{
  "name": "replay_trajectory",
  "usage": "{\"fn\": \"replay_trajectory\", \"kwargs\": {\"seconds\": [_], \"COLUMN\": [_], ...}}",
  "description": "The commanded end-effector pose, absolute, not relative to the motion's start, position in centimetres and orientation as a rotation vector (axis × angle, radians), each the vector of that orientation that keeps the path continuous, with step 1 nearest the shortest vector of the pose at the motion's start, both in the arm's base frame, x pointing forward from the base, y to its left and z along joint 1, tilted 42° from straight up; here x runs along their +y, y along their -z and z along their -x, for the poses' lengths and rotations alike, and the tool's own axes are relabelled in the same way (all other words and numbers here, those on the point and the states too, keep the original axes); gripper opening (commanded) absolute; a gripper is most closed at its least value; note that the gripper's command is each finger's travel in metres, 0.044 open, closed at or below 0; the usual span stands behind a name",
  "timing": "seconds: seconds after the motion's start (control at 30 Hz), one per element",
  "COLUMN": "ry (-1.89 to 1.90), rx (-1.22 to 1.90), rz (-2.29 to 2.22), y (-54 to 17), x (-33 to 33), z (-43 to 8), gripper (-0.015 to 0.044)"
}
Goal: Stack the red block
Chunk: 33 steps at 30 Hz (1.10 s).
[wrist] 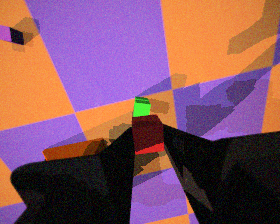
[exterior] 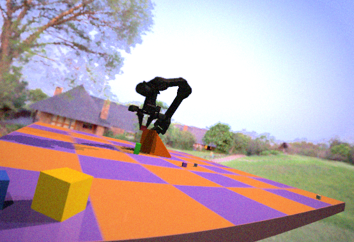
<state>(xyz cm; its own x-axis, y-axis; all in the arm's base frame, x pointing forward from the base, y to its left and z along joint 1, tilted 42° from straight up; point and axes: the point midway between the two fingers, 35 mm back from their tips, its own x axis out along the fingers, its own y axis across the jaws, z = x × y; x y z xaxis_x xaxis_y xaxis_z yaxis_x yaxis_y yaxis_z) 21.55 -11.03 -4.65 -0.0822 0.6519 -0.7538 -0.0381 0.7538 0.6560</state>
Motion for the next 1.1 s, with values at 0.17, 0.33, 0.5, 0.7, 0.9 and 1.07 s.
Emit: {"fn": "replay_trajectory", "kwargs": {"seconds": [0.17,0.33,0.5,0.7,0.9,1.07], "ry": [-0.623,-0.623,-0.623,-0.624,-0.624,-0.624], "rx": [1.565,1.565,1.565,1.565,1.565,1.565], "rz": [-0.505,-0.505,-0.505,-0.506,-0.506,-0.506], "y": [7.0,7.4,8.1,9.7,9.6,9.7], "x": [-8.9,-8.7,-8.1,-6.7,-6.7,-6.7], "z": [-20.9,-20.9,-20.9,-20.7,-20.7,-20.7], "gripper": [0.0,0.0,0.0,0.0,0.0,0.0]}}
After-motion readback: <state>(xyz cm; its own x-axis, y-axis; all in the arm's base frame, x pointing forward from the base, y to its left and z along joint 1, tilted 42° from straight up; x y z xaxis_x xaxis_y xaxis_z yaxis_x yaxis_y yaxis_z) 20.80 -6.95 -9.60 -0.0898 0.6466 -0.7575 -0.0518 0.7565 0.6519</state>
